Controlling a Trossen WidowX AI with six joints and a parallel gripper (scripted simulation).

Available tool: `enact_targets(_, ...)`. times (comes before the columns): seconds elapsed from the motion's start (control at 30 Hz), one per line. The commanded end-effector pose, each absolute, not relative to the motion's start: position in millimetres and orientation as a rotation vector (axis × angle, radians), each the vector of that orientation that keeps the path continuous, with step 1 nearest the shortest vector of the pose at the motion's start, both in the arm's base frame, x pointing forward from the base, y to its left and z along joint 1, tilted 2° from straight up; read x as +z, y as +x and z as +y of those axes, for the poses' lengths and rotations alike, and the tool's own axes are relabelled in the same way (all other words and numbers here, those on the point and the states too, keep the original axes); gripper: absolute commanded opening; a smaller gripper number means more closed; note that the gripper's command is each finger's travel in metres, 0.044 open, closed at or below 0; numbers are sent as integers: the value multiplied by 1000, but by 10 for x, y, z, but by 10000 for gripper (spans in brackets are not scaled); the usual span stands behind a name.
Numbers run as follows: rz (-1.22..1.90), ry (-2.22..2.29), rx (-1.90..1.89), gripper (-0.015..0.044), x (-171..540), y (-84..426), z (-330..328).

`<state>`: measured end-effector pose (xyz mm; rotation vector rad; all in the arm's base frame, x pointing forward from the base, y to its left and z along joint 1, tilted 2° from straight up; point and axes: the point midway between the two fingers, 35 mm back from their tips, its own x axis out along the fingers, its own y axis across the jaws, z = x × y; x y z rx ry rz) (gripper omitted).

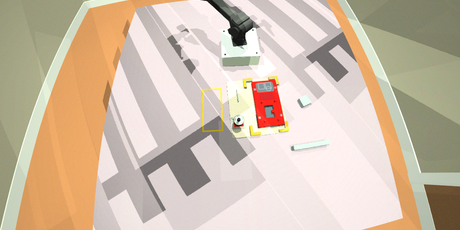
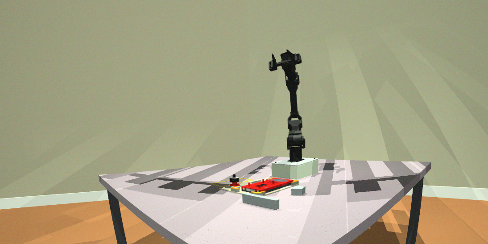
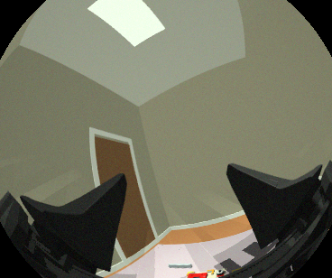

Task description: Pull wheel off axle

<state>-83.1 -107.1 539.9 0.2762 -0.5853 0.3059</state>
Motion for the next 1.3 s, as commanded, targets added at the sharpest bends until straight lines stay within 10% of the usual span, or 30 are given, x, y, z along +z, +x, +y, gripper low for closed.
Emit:
enact_targets(0.0,-584,275,308,374,5405,-822,-1062)
enact_targets(0.1,-573,266,334,300,5483,-686,-931)
enact_targets(1.27,500,-98,41,300,3948,3041,278)
